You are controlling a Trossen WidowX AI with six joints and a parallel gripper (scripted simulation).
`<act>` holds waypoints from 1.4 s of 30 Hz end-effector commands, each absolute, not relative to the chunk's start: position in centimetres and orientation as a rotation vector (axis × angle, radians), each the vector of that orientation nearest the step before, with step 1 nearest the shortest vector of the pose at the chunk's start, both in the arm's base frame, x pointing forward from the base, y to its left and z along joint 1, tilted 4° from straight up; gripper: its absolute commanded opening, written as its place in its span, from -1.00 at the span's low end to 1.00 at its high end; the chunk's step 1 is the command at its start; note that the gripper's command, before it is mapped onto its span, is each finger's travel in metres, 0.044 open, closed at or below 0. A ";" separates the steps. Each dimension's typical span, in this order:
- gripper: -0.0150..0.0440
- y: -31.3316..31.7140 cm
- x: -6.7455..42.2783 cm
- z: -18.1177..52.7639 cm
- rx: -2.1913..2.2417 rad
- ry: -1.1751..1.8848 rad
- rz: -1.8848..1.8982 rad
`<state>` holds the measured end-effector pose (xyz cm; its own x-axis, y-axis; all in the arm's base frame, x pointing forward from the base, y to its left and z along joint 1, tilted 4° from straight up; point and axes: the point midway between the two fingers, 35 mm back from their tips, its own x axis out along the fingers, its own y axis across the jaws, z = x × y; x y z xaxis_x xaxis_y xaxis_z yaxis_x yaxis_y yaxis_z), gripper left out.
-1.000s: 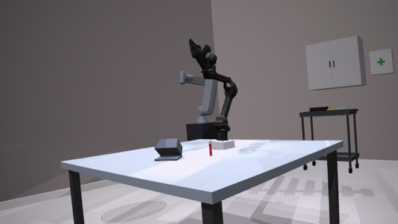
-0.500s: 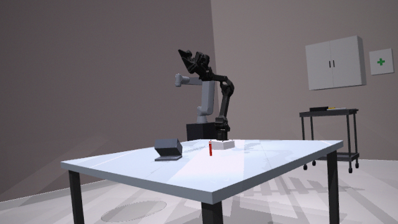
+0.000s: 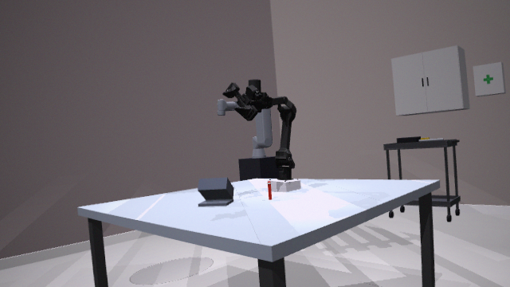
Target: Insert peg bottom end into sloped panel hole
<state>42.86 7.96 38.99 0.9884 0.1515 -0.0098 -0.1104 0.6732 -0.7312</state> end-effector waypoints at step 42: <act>1.00 15.0 31.3 9.9 -0.909 1.200 0.971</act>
<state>32.92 14.91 11.14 0.1957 0.1431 -0.9702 -0.9285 0.3454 -0.1363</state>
